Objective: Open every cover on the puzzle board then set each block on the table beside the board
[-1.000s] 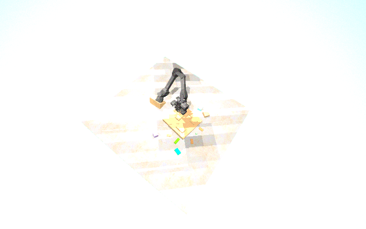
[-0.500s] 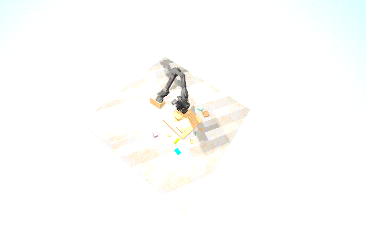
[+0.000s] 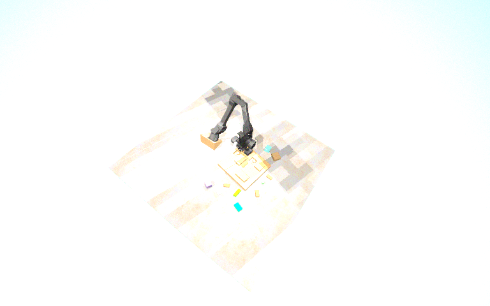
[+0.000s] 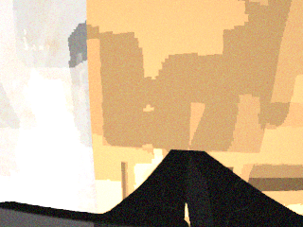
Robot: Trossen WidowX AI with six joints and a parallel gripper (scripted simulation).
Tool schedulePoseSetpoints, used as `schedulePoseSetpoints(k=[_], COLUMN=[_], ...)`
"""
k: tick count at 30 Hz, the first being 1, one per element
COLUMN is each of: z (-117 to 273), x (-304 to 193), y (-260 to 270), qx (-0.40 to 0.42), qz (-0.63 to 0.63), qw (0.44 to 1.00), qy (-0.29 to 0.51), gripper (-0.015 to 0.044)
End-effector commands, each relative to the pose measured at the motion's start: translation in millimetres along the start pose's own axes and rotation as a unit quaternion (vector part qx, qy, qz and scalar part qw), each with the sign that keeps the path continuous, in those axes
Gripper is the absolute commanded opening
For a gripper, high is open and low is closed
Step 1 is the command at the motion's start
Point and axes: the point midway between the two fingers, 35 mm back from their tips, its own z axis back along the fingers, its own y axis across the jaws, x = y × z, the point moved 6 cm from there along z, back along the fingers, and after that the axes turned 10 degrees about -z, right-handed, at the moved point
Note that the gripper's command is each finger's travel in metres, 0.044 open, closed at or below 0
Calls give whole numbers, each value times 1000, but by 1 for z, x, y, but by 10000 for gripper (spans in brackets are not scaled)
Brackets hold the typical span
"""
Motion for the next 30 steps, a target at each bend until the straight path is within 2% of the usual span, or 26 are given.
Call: schedulePoseSetpoints(k=[1, 30], z=[1, 36], x=[5, 8], y=[2, 1], qx=[1, 0], qz=[1, 1], qw=[1000, 1000], qy=[-3, -2], gripper=[0, 0])
